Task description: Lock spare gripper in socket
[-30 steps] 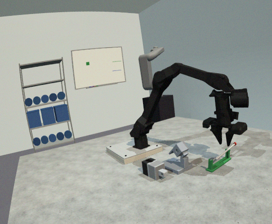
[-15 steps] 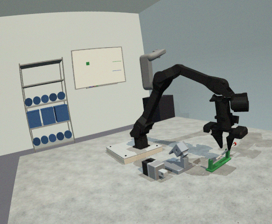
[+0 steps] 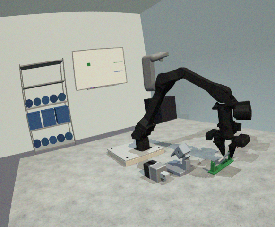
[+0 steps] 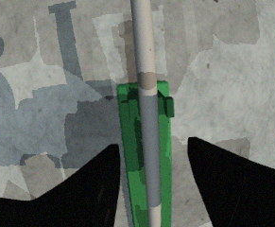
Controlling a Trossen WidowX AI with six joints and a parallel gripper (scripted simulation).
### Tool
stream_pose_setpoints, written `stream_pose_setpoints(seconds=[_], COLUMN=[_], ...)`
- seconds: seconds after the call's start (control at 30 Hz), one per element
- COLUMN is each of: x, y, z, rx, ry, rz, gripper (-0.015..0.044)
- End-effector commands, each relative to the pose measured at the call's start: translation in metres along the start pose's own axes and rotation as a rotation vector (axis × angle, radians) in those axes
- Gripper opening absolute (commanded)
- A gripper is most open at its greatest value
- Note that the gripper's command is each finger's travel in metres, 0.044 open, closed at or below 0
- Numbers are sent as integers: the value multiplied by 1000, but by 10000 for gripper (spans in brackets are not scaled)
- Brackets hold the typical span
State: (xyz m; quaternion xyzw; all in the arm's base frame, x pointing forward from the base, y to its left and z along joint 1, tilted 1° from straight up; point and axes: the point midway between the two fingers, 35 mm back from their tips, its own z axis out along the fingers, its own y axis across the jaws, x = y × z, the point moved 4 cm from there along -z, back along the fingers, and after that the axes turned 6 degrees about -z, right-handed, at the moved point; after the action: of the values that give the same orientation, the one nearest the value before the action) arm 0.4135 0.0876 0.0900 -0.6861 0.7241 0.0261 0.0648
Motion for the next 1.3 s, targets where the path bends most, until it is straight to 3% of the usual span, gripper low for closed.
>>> stream_pose_setpoints(seconds=[0.0, 0.27, 0.47, 0.57, 1.27], x=[1, 2, 2, 2, -1], y=[1, 2, 2, 2, 4], z=[7, 13, 13, 13, -13], rx=[-5, -5, -5, -5, -24], ry=[4, 4, 4, 4, 6], rz=[-2, -2, -2, -2, 2], gripper=[180, 180, 23, 2, 0])
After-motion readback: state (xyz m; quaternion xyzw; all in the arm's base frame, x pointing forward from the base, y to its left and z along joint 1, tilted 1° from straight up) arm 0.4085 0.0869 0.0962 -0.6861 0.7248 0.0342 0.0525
